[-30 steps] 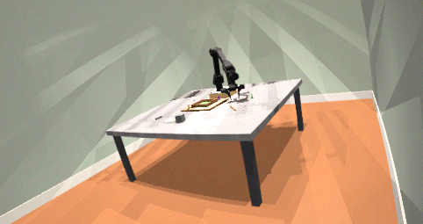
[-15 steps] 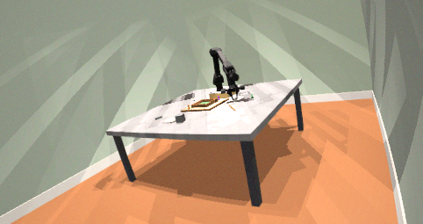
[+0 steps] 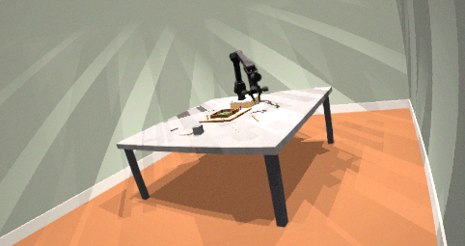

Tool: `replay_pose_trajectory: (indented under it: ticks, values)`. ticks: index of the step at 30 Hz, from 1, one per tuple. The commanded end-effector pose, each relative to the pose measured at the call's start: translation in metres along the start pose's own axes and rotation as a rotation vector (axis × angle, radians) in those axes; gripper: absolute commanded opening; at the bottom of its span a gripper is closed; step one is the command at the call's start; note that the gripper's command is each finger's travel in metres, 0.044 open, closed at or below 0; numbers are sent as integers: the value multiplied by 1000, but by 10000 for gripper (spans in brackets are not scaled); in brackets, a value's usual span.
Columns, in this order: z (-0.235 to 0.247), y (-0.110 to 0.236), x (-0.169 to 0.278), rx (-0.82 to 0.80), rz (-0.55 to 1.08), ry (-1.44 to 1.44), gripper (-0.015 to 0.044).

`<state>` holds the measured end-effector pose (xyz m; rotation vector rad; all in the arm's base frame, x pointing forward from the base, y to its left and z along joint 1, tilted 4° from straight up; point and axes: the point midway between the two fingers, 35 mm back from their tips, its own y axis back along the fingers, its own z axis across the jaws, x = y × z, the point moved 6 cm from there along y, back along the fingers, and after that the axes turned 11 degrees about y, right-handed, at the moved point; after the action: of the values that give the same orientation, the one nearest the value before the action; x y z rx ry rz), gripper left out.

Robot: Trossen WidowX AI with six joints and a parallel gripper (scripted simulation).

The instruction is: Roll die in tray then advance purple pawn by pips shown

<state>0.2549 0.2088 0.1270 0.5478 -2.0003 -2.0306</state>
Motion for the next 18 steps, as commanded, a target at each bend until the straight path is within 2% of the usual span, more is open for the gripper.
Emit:
replay_pose_trajectory:
  ticks: [1, 10, 18]
  values:
    - [-1, 20, -1, 3, 0, 10, 0]
    - [-3, 69, 1, 2, 0, 4, 0]
    - [-28, 66, 1, 5, 2, -34, 0]
